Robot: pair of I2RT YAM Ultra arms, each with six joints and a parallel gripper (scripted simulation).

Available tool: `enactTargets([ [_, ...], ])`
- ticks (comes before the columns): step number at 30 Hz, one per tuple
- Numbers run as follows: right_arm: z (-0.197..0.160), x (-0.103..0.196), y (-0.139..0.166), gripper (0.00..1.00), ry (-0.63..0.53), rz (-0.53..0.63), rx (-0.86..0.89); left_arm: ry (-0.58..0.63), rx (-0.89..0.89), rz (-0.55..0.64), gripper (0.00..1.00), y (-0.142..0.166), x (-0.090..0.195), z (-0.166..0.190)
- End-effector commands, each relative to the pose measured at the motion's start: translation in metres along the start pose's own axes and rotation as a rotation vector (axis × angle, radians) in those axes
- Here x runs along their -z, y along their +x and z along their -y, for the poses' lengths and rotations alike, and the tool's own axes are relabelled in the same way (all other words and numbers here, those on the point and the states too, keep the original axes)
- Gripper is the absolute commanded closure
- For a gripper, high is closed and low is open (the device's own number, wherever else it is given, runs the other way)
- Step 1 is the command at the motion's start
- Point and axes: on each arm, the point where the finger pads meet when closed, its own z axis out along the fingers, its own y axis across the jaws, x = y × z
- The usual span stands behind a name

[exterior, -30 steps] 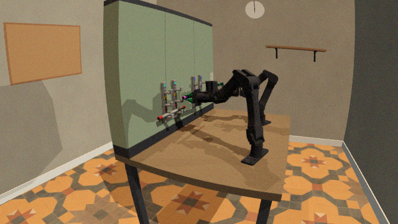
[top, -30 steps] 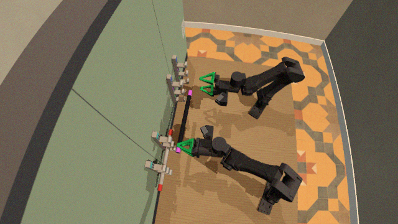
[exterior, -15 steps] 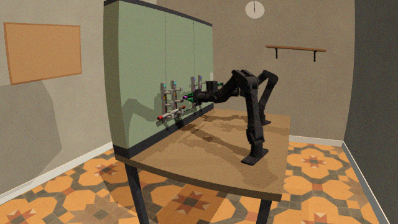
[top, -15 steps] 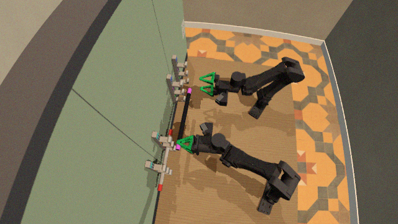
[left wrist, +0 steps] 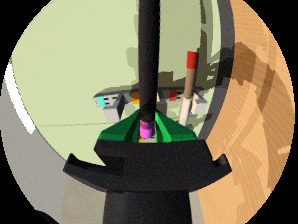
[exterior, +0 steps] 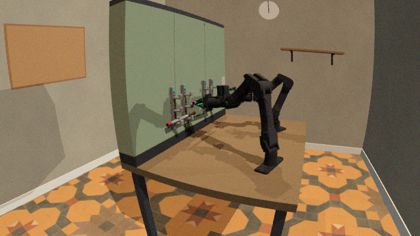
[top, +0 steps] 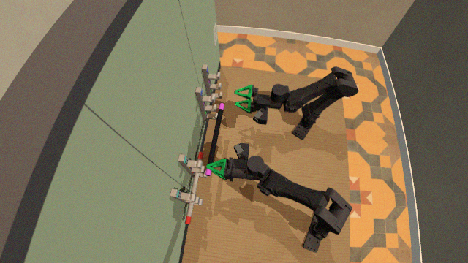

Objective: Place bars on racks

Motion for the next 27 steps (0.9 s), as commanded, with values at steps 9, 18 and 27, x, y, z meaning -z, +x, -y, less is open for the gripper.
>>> enactTargets([
  [9, 0.005, 0.005, -0.009, 0.00, 0.019, 0.001, -0.015, -0.071, 0.054, 0.000, 1.00, -0.005, 0.000, -0.033],
  [18, 0.006, 0.005, -0.015, 0.00, 0.019, 0.001, -0.015, -0.071, 0.054, 0.000, 1.00, -0.005, 0.000, -0.032],
  [27, 0.008, 0.006, -0.021, 0.00, 0.019, 0.001, -0.015, -0.071, 0.054, 0.000, 1.00, -0.005, 0.000, -0.032],
])
